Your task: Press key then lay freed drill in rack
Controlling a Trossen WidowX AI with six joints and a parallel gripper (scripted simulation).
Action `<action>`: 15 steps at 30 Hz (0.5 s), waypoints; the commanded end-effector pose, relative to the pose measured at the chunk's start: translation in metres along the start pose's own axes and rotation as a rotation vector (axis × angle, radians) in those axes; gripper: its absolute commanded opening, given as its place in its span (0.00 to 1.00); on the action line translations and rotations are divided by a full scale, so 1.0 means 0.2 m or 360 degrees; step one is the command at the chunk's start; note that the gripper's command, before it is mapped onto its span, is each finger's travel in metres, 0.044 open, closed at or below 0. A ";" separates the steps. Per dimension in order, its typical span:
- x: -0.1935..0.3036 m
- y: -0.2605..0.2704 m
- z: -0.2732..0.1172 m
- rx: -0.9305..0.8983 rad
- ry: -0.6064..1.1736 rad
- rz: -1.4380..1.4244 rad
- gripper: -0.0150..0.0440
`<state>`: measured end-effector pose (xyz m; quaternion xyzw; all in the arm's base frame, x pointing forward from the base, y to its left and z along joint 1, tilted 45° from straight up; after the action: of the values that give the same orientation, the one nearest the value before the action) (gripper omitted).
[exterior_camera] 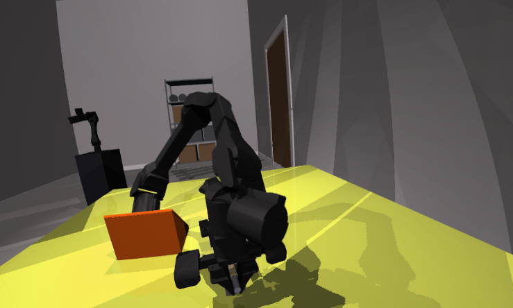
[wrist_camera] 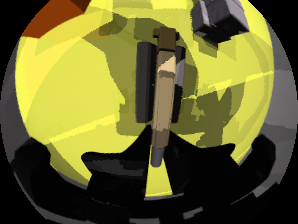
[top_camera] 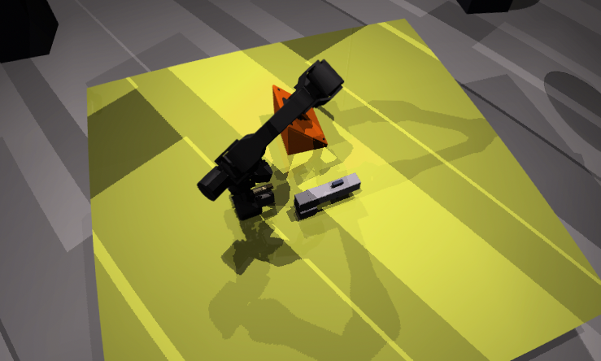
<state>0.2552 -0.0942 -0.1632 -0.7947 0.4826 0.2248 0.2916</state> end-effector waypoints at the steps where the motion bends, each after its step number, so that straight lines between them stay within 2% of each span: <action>1: -0.01 0.00 0.03 0.0006 -0.0008 0.0010 0.25; 15: -0.01 0.00 0.10 0.0007 -0.0010 0.0010 0.25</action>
<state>0.2539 -0.0853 -0.1731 -0.7940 0.4840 0.2250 0.2909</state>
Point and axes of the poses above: the point midway between the two fingers, 35 mm back from their tips, its own z axis out along the fingers, its own y axis across the jaws, x = y × z, the point moved 1 cm from there along -z, back along the fingers, and after that the axes turned 12 degrees about -z, right-handed, at the moved point
